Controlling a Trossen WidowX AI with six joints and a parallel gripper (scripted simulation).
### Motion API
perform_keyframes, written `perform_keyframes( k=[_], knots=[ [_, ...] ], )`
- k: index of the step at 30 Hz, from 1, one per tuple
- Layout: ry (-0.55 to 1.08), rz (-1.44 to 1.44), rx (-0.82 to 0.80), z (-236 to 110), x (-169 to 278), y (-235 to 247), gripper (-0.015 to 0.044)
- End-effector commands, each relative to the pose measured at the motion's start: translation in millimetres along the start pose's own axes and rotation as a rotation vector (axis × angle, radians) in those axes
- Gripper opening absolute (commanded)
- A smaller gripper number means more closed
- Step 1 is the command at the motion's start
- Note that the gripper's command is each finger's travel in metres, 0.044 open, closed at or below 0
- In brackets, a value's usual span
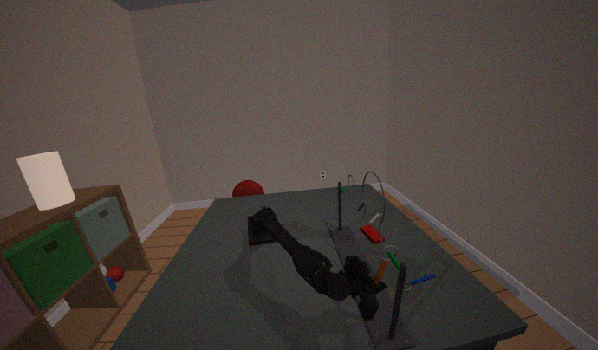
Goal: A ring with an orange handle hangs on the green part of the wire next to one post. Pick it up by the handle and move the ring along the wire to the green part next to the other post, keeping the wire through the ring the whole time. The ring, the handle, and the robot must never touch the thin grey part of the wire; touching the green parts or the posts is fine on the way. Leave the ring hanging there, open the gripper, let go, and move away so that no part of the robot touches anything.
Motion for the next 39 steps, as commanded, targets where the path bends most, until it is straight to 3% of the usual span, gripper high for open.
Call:
perform_keyframes(
  k=[1, 11, 39],
  knots=[
    [0.077, -0.005, -0.011, -10, -9, 4, -0.015],
    [0.241, 0.041, -0.055, -28, -24, 16, -0.015],
    [0.211, 0.491, -0.239, -32, -44, 71, -0.015]
  ],
)
Point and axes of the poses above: the point midway between the two fingers, 35 mm back from their tips, its own z axis out along the fingers, its own y axis across the jaws, x = y × z, the point moved 7 cm from there along -z, back along the fingers, and after that the axes turned 8 degrees about -z, right-handed, at the moved point
